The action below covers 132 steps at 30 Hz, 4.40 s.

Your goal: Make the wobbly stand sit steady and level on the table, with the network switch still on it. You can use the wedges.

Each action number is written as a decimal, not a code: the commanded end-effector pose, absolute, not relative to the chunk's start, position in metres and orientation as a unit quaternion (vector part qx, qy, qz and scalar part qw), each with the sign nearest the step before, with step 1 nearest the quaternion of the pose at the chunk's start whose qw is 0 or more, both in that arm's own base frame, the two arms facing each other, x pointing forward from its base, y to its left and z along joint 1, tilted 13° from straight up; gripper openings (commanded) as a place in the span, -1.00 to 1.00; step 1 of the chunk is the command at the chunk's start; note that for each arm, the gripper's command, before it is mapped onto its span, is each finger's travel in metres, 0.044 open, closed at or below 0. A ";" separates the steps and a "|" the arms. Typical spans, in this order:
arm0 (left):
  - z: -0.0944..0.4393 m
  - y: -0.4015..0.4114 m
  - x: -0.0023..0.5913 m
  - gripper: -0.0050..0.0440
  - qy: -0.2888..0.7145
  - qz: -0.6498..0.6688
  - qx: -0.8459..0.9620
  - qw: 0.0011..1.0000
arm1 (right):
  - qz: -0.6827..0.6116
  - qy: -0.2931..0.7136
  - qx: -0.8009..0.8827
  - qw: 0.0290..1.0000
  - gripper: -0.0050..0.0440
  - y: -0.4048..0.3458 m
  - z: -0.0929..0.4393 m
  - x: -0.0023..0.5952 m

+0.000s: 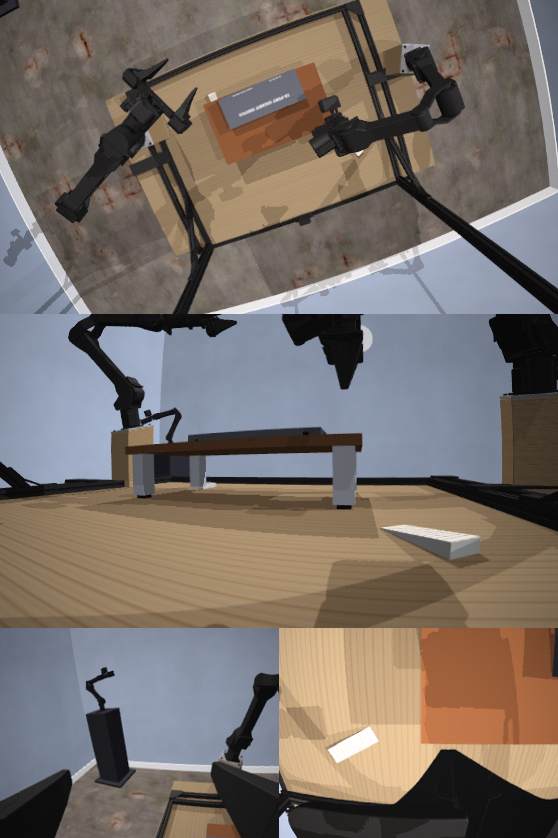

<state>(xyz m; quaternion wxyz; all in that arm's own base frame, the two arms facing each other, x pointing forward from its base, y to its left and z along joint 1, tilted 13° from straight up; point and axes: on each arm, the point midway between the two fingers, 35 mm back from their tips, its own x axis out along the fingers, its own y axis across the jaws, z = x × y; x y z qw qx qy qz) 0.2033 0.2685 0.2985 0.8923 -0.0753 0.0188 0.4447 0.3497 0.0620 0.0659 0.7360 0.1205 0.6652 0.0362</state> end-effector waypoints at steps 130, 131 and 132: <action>0.025 0.065 0.191 1.00 0.657 0.103 -0.261 0.700 | 0.107 -0.047 0.061 0.991 1.00 0.059 0.489 0.456; 0.025 0.065 0.191 1.00 0.657 0.103 -0.261 0.700 | 0.106 -0.066 0.059 0.990 1.00 0.058 0.502 0.452; 0.025 0.065 0.191 1.00 0.657 0.103 -0.261 0.700 | 0.106 -0.086 0.058 0.989 1.00 0.057 0.514 0.447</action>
